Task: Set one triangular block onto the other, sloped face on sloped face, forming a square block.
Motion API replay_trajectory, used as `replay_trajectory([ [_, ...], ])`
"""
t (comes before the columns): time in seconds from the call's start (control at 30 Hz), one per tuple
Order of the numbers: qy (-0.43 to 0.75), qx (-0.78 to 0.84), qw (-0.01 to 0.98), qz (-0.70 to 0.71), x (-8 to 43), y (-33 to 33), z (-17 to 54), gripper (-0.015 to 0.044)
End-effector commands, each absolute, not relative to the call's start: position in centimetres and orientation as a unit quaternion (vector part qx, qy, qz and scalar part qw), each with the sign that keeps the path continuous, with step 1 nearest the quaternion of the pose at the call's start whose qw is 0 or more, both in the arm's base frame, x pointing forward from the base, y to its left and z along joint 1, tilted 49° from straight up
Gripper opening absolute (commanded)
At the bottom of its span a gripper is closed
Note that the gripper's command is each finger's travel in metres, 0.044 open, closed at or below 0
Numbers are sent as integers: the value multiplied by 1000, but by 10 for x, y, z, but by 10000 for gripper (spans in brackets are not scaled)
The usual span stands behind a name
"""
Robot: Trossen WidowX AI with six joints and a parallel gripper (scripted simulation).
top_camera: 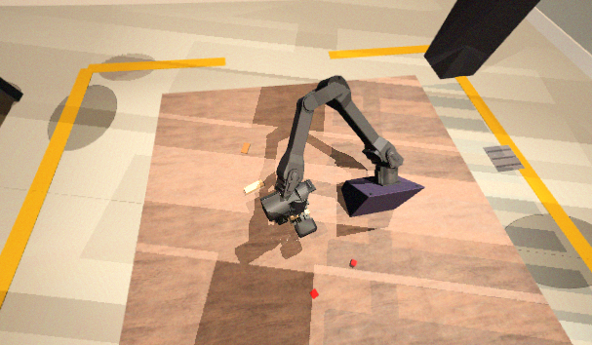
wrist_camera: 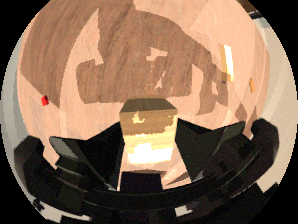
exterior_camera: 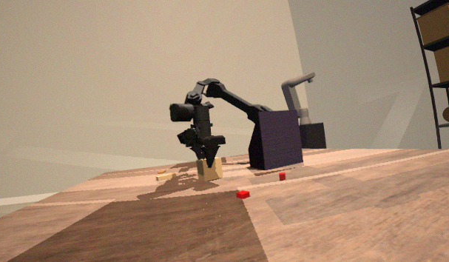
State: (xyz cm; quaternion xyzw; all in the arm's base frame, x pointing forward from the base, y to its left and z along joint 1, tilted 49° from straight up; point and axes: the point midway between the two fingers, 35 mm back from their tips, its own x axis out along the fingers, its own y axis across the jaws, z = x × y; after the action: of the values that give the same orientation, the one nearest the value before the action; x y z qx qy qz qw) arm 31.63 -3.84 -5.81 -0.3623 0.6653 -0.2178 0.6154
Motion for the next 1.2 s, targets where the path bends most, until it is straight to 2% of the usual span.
replay_trajectory([
  [0.0, 665, -364, 615, -218, 317, -39, -58, 0],
  [0.07, 664, -365, 615, -218, 317, -39, -58, 0],
  [0.63, 665, -362, 615, -218, 316, -38, -58, 440],
  [0.93, 665, -362, 616, -217, 317, -36, -56, 440],
  [1.17, 666, -361, 616, -215, 316, 38, 7, 440],
])
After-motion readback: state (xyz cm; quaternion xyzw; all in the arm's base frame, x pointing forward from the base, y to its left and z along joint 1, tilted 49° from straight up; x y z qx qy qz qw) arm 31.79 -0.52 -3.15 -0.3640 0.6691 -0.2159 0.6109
